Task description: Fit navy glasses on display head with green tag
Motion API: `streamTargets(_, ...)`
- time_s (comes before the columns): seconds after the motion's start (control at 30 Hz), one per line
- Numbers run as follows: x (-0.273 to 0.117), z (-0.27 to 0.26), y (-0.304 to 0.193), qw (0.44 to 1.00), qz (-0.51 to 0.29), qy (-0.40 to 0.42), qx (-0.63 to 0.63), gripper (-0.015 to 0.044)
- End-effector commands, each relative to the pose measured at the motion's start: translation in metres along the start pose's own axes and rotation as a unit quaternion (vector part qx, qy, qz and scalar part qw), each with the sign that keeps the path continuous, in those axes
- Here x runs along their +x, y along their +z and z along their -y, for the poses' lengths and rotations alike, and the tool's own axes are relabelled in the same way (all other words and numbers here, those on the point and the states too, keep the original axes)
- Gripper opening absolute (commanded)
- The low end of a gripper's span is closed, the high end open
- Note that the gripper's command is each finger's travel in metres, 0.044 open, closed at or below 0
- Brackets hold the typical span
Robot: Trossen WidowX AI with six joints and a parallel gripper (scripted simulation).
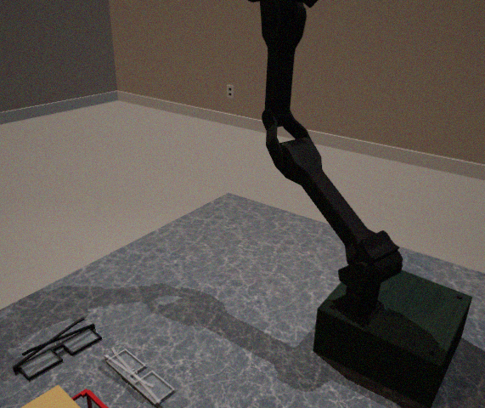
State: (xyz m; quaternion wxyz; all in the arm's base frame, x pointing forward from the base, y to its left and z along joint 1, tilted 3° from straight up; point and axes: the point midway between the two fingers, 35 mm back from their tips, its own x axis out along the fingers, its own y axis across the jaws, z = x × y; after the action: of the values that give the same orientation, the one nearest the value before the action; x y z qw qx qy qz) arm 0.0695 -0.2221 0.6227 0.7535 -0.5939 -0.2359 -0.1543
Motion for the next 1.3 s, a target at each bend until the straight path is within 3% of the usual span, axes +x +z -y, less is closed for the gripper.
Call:
streamTargets(0.0,0.014,-0.005,0.070,0.999,0.029,0.012,-0.015,0.0200)
streamTargets(0.27,0.043,-0.046,0.179,0.996,0.067,0.064,-0.017,0.0200)
streamTargets(0.57,0.082,-0.144,0.264,0.983,0.069,0.170,-0.009,0.0200)
streamTargets(0.83,0.106,-0.221,0.283,0.968,0.037,0.247,0.001,0.0200)
streamTargets(1.27,0.120,-0.424,0.261,0.877,-0.112,0.453,0.115,0.0200)
